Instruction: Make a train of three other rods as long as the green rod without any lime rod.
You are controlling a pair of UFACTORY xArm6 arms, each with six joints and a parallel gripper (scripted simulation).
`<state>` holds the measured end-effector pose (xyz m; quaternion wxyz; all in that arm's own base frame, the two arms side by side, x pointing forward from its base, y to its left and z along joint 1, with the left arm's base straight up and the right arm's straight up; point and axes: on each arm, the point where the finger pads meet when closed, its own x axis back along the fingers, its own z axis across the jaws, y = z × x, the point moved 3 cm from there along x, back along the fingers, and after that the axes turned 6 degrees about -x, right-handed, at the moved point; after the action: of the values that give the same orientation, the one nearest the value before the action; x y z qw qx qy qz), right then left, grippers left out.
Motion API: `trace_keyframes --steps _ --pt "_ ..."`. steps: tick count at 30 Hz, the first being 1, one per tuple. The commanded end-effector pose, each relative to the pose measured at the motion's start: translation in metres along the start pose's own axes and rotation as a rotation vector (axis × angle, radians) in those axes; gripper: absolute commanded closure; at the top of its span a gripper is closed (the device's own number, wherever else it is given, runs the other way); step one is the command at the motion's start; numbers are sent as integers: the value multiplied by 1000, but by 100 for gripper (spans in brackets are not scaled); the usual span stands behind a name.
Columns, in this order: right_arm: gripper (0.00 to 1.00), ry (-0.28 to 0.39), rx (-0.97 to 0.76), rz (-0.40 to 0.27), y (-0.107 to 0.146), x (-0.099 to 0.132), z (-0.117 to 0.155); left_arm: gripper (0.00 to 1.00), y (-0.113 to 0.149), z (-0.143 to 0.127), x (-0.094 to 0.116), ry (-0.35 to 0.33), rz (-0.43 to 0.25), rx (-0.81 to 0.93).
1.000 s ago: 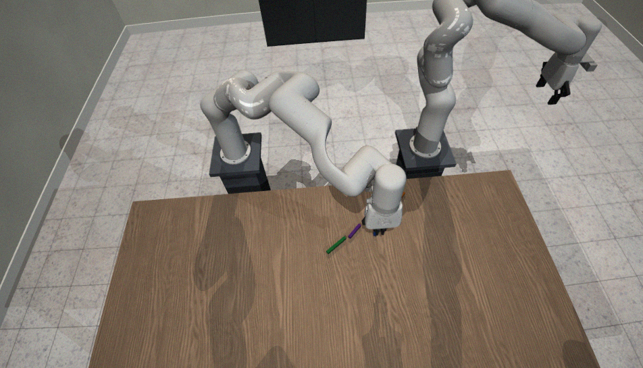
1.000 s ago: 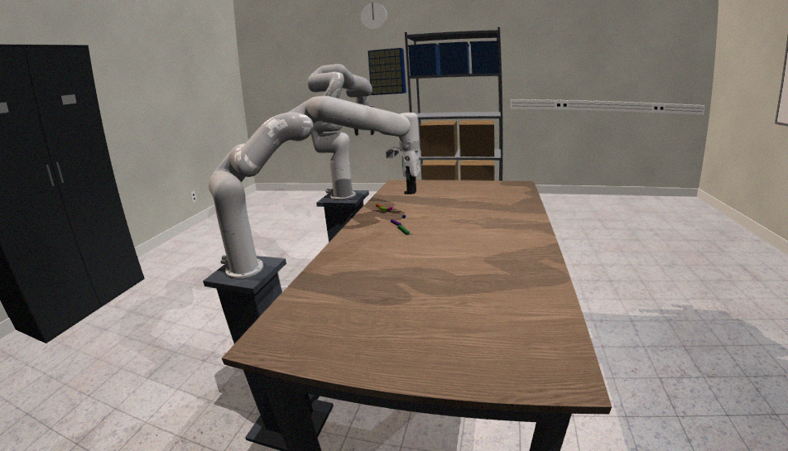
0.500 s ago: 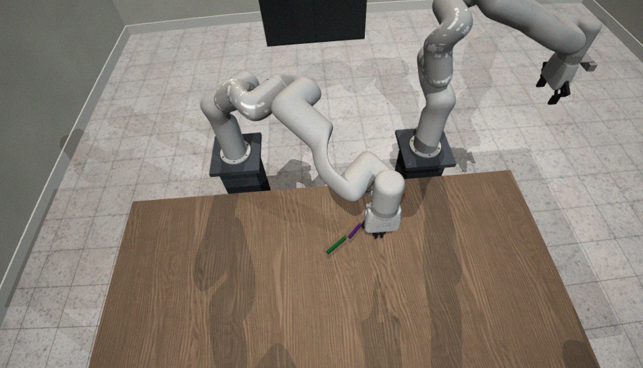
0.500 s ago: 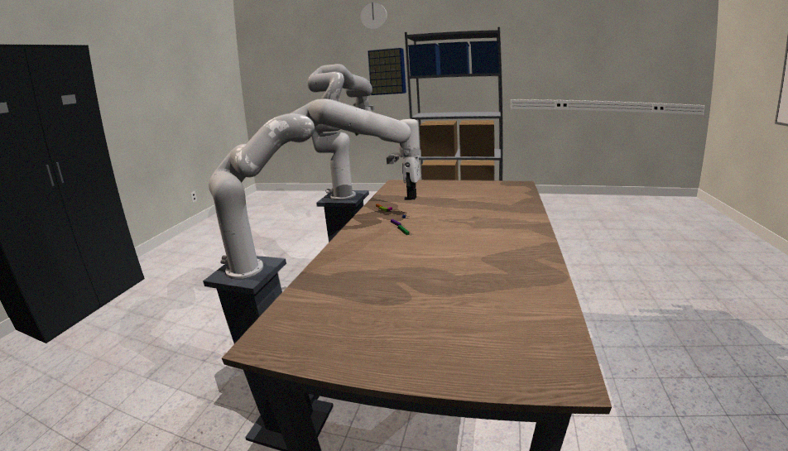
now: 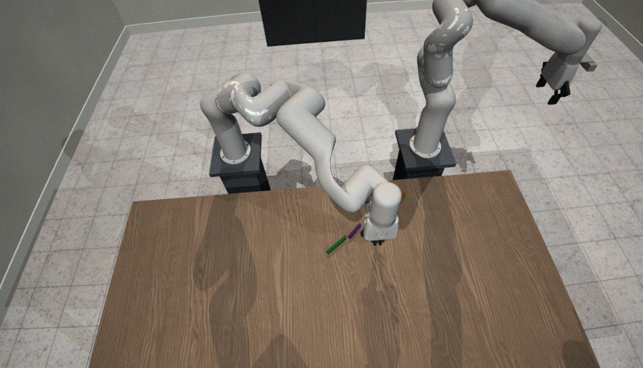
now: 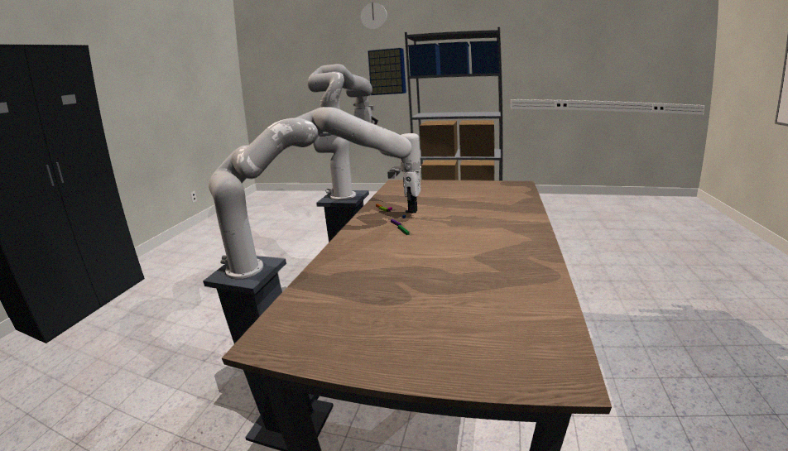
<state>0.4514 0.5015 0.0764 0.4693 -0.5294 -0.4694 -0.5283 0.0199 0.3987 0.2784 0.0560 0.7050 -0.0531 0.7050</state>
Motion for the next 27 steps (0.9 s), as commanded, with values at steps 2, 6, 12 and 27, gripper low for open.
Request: trace_keyframes --steps 2,6,12,27 --pt "94 6 0 -4 1 -3 2 0 -1 0 2 0 4 0" --pt "94 6 0 -4 1 -6 2 0 -1 0 2 0 4 0" --pt "94 6 0 -4 1 -6 2 0 -1 0 2 0 4 0" --pt "94 6 0 -4 1 -6 2 0 -1 0 2 0 4 0"
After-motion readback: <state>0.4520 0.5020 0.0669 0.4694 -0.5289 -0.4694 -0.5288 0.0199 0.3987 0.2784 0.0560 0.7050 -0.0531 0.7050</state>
